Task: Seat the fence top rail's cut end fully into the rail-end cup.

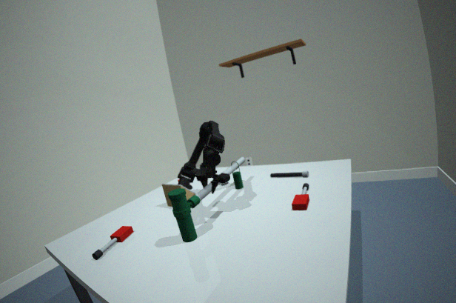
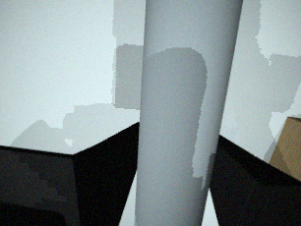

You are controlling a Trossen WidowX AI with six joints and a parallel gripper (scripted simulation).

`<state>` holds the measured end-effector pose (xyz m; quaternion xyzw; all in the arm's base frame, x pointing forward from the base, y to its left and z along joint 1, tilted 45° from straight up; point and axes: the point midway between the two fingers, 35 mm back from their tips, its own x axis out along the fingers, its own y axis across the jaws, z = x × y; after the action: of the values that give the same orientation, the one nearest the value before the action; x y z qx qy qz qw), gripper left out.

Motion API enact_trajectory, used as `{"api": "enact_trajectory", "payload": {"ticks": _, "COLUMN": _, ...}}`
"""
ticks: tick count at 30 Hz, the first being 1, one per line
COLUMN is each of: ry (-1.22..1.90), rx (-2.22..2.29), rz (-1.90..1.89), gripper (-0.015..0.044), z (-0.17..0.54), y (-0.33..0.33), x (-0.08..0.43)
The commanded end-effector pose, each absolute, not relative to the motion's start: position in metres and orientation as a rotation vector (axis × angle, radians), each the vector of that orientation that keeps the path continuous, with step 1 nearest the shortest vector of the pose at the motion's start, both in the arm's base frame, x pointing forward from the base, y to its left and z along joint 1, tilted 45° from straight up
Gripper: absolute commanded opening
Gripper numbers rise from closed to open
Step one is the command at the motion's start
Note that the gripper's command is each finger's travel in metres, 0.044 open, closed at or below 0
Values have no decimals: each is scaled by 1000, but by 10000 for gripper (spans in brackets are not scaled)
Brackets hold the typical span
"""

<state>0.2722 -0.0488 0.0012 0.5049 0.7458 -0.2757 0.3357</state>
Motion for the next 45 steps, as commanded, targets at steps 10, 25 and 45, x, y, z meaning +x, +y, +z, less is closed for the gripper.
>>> {"api": "enact_trajectory", "payload": {"ticks": 10, "ry": 1935, "rx": 1318, "rz": -733, "gripper": 0, "z": -5, "y": -61, "x": 276}}
{"api": "enact_trajectory", "payload": {"ticks": 25, "ry": 1934, "rx": 1317, "rz": -734, "gripper": 0, "z": -9, "y": -68, "x": 282}}
{"api": "enact_trajectory", "payload": {"ticks": 45, "ry": 1971, "rx": 1302, "rz": -718, "gripper": 0, "z": -12, "y": -62, "x": 278}}
